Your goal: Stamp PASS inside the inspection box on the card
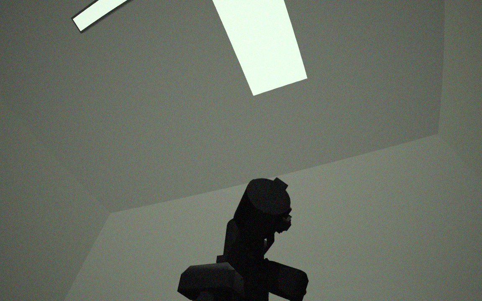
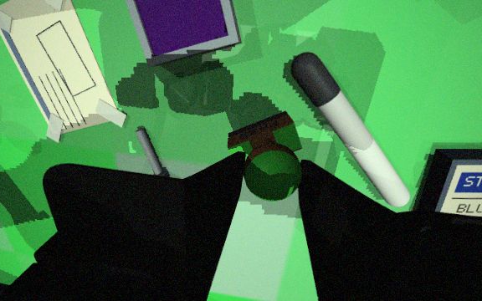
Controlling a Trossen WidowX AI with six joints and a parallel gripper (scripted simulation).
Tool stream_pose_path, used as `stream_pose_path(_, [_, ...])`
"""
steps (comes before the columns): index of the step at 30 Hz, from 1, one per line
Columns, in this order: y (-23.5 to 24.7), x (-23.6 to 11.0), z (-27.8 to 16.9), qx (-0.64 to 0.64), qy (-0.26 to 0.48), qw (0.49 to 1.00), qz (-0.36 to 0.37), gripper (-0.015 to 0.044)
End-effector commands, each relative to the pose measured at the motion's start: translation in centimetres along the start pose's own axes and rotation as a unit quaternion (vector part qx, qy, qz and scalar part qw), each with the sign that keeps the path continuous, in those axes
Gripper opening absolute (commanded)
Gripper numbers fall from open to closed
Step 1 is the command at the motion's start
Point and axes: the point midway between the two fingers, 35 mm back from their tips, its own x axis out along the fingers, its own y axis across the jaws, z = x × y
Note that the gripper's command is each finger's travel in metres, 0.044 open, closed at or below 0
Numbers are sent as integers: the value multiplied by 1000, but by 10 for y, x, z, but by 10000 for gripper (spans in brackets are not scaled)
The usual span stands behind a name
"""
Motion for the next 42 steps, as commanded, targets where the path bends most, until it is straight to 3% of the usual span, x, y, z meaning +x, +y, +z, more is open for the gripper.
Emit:
stream_pose_path(1, [0,-2,0,-2,1,1000,-1,0])
stream_pose_path(42, [-1,-22,-1,-2,0,1000,2,0])
